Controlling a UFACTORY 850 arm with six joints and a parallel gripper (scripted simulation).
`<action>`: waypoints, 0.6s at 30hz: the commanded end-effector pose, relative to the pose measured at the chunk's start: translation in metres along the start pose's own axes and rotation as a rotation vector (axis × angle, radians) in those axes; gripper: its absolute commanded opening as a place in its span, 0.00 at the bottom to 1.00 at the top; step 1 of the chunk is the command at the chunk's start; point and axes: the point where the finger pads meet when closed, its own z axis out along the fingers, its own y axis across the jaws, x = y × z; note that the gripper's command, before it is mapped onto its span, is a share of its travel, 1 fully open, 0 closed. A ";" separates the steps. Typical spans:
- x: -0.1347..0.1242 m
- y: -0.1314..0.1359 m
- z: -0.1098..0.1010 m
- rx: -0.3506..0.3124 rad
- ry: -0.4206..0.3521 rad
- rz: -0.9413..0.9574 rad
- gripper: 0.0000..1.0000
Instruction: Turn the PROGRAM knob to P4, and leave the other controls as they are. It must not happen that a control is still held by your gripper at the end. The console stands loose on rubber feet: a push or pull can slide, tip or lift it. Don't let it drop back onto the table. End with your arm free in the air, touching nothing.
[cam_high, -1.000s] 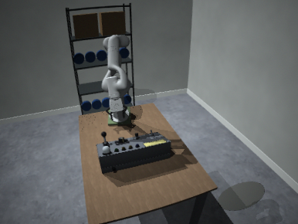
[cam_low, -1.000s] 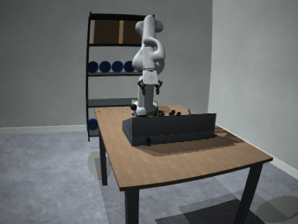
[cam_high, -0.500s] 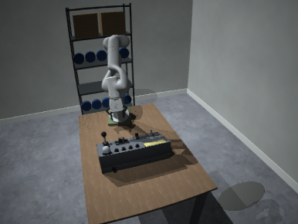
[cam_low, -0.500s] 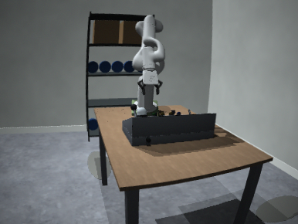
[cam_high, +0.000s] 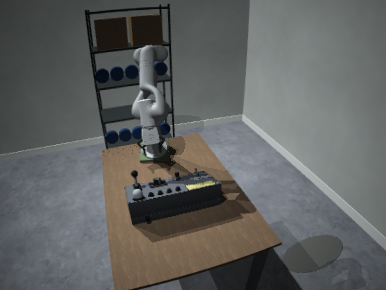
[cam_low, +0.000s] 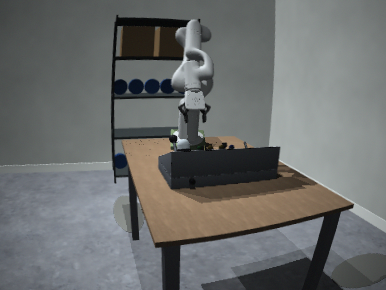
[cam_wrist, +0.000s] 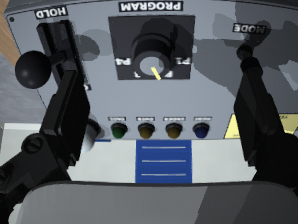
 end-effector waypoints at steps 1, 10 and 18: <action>-0.001 0.000 0.000 0.000 -0.001 0.000 1.00; -0.001 0.000 0.000 0.000 -0.001 0.000 0.76; -0.001 0.000 0.000 0.000 -0.001 0.000 0.76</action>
